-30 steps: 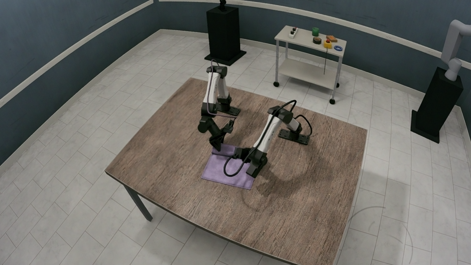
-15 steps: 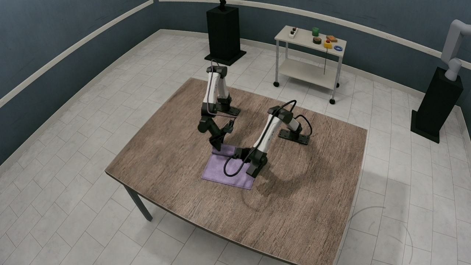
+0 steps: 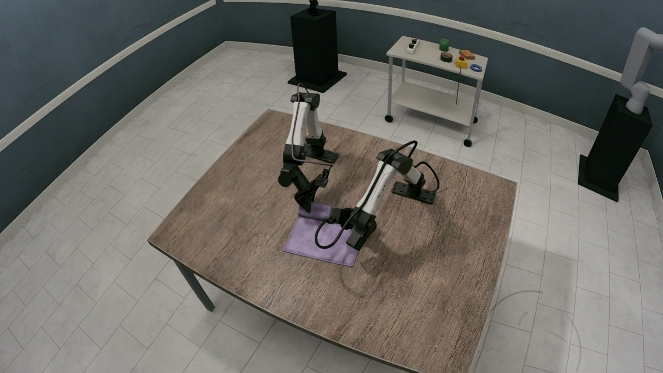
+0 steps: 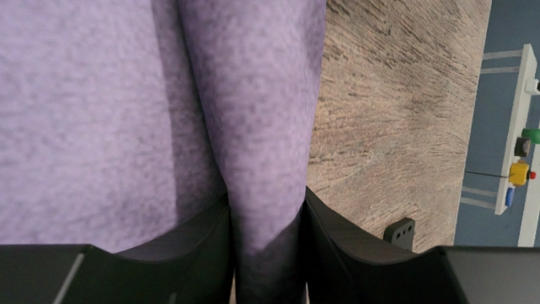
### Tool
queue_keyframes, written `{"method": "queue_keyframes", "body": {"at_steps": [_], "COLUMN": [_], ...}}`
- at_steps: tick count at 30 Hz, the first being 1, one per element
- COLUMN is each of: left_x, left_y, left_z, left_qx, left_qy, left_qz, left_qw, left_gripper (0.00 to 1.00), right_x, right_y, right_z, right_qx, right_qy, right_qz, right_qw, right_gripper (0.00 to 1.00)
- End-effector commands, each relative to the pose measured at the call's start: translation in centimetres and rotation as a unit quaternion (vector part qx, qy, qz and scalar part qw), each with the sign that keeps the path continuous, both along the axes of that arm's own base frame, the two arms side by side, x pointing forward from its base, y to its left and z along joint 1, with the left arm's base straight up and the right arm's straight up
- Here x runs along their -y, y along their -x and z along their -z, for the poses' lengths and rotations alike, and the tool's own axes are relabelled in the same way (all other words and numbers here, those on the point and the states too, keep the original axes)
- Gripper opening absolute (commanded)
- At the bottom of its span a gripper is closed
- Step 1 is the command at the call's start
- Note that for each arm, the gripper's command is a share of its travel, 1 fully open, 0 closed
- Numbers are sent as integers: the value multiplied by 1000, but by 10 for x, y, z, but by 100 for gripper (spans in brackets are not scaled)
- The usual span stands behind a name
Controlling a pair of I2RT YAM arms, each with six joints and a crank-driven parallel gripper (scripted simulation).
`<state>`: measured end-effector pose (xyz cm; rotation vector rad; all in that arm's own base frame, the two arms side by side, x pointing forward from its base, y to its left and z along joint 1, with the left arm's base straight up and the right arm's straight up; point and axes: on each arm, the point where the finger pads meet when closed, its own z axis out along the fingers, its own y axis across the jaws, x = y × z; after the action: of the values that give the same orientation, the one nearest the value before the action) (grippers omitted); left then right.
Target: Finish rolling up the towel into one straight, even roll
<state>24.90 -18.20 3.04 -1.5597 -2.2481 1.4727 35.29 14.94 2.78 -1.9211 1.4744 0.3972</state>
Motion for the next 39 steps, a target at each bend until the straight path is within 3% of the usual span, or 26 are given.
{"method": "queue_keyframes", "body": {"at_steps": [1, 8, 11, 13, 25, 32, 39], "left_x": [2, 2, 2, 2, 2, -7, -34], "left_y": [-2, -2, -2, -2, -2, -9, -28], "left_z": [-2, -2, -3, -3, -14, -21, -42], "left_qx": [-2, -2, -2, -2, -2, -2, -2], "left_qy": [9, 9, 9, 9, 9, 9, 9], "left_qz": [-4, -4, -4, -4, -4, -4, -4], "left_qw": [1000, 1000, 1000, 1000, 1000, 1000, 1000], "left_gripper": [32, 32, 43, 43, 85, 85, 85], "right_x": [-4, -4, -4, -4, -4, -4, -4], "right_y": [-9, -9, -9, -9, -9, -9, -9], "right_z": [-1, -1, -1, -1, -1, -2, -3], "right_qx": [9, 9, 9, 9, 9, -4, -61], "right_qy": [-3, -3, -3, -3, -3, 0, 10], "right_qz": [2, 2, 2, 2, 2, 2, 2], "right_qw": [1000, 1000, 1000, 1000, 1000, 1000, 998], "right_gripper": [32, 29, 29, 29, 29, 29, 29]}}
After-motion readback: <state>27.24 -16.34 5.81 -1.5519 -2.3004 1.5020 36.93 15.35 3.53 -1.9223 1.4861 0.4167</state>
